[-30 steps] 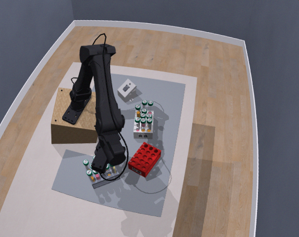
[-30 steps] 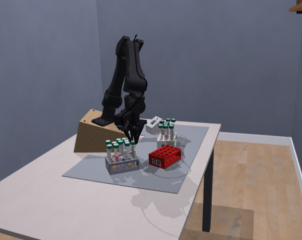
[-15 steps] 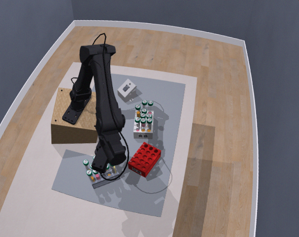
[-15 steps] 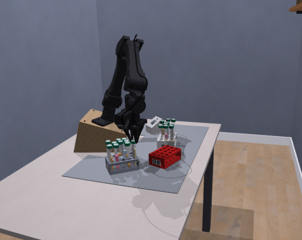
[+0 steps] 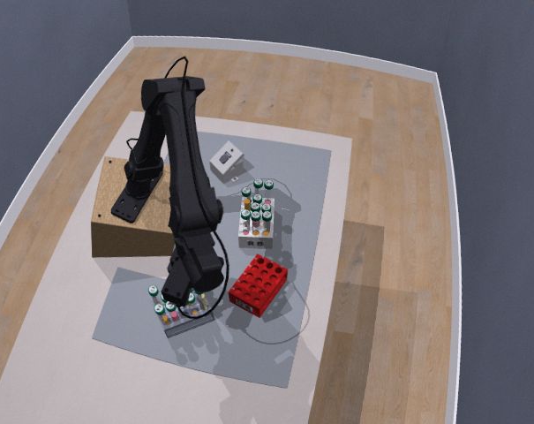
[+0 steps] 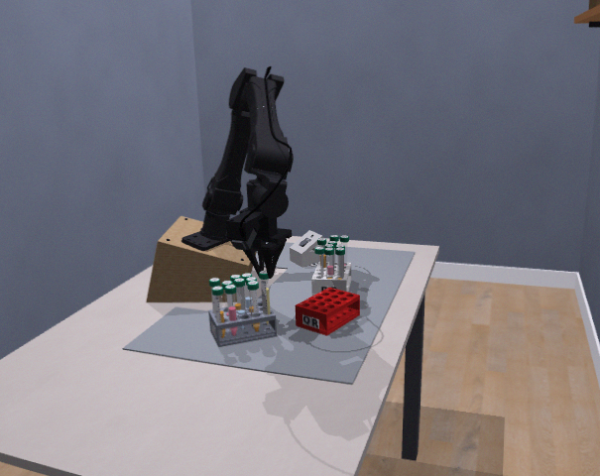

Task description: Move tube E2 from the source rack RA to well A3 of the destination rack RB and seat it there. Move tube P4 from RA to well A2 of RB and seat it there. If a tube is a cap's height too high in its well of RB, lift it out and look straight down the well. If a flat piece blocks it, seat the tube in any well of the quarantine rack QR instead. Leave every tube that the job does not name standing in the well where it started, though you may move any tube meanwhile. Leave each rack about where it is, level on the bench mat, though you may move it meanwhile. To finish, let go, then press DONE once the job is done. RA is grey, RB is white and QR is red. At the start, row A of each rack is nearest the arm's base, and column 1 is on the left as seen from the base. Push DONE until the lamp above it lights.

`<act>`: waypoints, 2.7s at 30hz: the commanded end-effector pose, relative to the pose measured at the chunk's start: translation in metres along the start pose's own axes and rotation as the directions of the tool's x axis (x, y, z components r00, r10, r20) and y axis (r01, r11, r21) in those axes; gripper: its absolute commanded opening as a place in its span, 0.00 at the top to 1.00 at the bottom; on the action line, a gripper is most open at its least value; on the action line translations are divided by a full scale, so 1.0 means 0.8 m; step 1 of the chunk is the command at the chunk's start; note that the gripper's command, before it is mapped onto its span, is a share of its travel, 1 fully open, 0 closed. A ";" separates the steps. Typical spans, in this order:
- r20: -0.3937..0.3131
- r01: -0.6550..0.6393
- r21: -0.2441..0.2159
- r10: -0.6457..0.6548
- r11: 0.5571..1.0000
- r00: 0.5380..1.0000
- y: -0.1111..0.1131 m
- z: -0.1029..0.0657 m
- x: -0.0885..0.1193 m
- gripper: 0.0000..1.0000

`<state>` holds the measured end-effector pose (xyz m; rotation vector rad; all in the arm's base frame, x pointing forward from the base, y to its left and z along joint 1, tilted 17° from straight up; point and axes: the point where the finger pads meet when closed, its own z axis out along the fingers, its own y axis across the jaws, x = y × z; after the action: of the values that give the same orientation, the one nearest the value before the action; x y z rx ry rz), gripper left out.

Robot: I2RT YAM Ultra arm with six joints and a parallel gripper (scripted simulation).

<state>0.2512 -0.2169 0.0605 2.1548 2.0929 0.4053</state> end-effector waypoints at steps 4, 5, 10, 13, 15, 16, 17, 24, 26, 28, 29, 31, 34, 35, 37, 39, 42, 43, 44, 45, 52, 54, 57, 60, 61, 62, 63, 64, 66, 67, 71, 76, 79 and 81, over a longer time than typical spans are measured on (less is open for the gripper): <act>0.041 0.003 -0.024 -0.002 1.000 0.999 0.006 -0.031 -0.011 1.00; 0.040 0.003 -0.024 -0.002 1.000 0.999 0.006 -0.032 -0.011 1.00; 0.040 0.003 -0.025 -0.002 1.000 0.999 0.006 -0.038 -0.010 1.00; 0.040 0.002 -0.025 -0.001 1.000 0.999 0.006 -0.040 -0.010 1.00; 0.039 0.003 -0.025 -0.002 1.000 0.999 0.006 -0.042 -0.010 1.00; 0.039 0.003 -0.025 -0.002 1.000 0.999 0.006 -0.044 -0.010 1.00; 0.039 0.003 -0.026 -0.002 1.000 0.999 0.006 -0.045 -0.010 1.00; 0.038 0.003 -0.027 -0.002 1.000 0.999 0.006 -0.054 -0.010 1.00; 0.038 0.003 -0.027 -0.002 1.000 0.999 0.006 -0.056 -0.009 1.00; 0.038 0.003 -0.027 -0.002 1.000 0.999 0.006 -0.057 -0.009 1.00; 0.038 0.003 -0.027 -0.002 1.000 0.999 0.006 -0.057 -0.009 1.00; 0.038 0.003 -0.027 -0.002 1.000 0.999 0.006 -0.060 -0.009 1.00; 0.037 0.003 -0.028 -0.002 1.000 0.999 0.006 -0.064 -0.008 1.00; 0.037 0.003 -0.028 -0.002 1.000 0.999 0.006 -0.065 -0.009 1.00; 0.037 0.003 -0.029 -0.002 1.000 0.999 0.006 -0.067 -0.009 1.00; 0.036 0.003 -0.029 -0.002 1.000 0.999 0.006 -0.070 -0.009 1.00; 0.036 0.003 -0.029 -0.002 1.000 0.999 0.006 -0.074 -0.008 1.00; 0.036 0.003 -0.029 -0.002 1.000 0.999 0.006 -0.075 -0.008 1.00; 0.036 0.003 -0.029 -0.002 1.000 0.999 0.006 -0.076 -0.007 1.00; 0.036 0.003 -0.029 -0.002 1.000 0.999 0.006 -0.076 -0.007 1.00; 0.035 0.003 -0.030 -0.002 1.000 0.999 0.006 -0.084 -0.007 1.00; 0.016 -0.002 -0.010 0.002 1.000 1.000 0.003 -0.070 -0.004 1.00; 0.035 0.002 -0.030 0.000 1.000 0.999 0.007 -0.084 -0.007 1.00; 0.027 -0.003 -0.024 0.004 1.000 1.000 0.006 -0.080 -0.008 1.00; 0.025 -0.004 -0.022 0.004 1.000 1.000 0.006 -0.079 -0.009 1.00; 0.025 -0.004 -0.022 0.004 1.000 1.000 0.006 -0.079 -0.009 1.00; 0.025 -0.004 -0.022 0.004 1.000 1.000 0.006 -0.079 -0.009 1.00; 0.036 0.000 -0.031 0.001 1.000 0.999 0.007 -0.084 -0.007 1.00; 0.007 -0.010 -0.007 0.010 1.000 1.000 -0.008 -0.071 0.005 1.00; 0.009 -0.009 -0.008 0.009 1.000 1.000 -0.009 -0.072 0.006 1.00; 0.009 -0.008 -0.009 0.008 1.000 1.000 -0.014 -0.072 0.012 1.00; 0.017 -0.005 -0.016 0.005 1.000 1.000 -0.019 -0.072 0.018 1.00; 0.018 -0.004 -0.017 0.004 1.000 1.000 -0.022 -0.072 0.020 1.00; 0.017 -0.005 -0.017 0.006 1.000 1.000 -0.023 -0.072 0.022 1.00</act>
<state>0.2244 -0.2042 0.1091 2.1544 2.0969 0.4000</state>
